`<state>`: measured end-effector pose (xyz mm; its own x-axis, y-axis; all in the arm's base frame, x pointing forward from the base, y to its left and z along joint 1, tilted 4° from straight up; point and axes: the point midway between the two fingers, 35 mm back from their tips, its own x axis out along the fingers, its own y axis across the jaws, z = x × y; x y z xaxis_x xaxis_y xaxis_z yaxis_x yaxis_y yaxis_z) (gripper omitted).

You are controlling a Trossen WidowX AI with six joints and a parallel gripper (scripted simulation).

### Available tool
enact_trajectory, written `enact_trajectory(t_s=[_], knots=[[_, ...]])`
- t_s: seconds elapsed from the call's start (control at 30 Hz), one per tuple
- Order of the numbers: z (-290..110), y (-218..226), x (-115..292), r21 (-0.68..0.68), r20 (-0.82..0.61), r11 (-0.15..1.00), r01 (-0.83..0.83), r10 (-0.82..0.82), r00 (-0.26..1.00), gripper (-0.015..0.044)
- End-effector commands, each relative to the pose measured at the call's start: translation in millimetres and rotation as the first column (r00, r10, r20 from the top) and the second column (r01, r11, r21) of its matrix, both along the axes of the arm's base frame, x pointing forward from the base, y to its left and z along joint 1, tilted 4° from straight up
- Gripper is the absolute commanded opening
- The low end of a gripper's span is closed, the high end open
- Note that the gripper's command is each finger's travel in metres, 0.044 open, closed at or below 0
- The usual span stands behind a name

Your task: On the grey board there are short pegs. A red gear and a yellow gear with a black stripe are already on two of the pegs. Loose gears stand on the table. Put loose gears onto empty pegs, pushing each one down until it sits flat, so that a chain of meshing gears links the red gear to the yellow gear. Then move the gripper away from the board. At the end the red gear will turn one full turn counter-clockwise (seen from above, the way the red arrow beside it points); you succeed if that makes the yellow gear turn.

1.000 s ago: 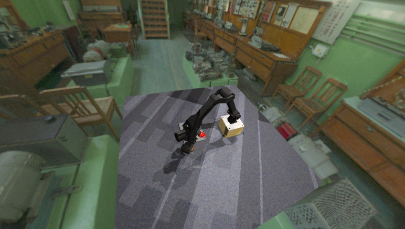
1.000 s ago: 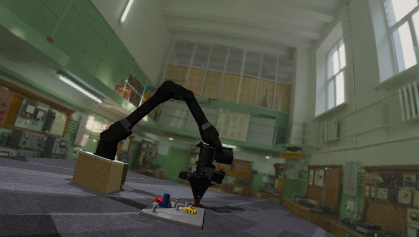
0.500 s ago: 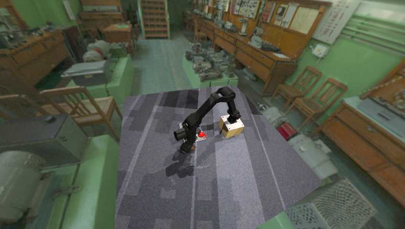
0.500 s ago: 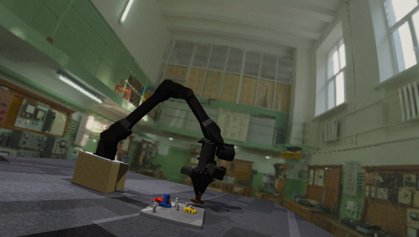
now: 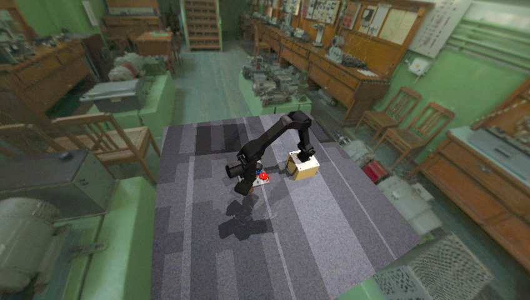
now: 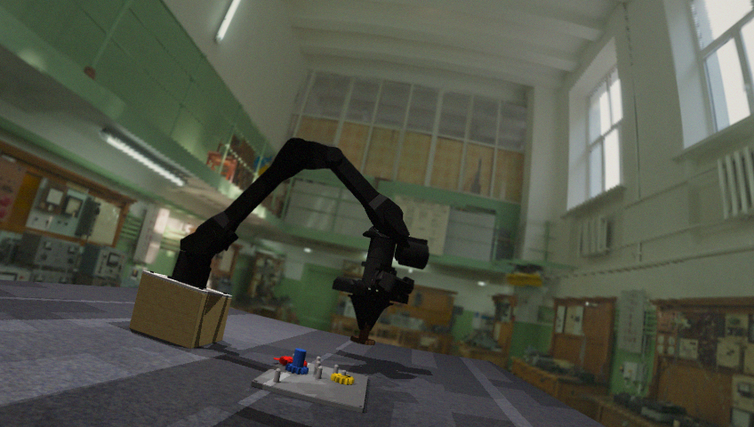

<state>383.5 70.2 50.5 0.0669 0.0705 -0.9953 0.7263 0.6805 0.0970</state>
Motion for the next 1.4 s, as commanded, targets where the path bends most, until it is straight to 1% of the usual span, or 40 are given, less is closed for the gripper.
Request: enact_trajectory(t_s=[0.0,0.63,0.8,1.37], knots=[[16,-1,0,-0.001,0.009,1.0,0.002,-0.002,1.0,0.0],[77,-4,-11,-0.001,0.008,1.0,0.002,-0.002,1.0,0.0],[75,-7,-12,-0.001,0.008,1.0,0.002,-0.002,1.0,0.0],[50,-45,-16,-0.006,0.007,1.0,0.002,-0.002,1.0,0.0]])
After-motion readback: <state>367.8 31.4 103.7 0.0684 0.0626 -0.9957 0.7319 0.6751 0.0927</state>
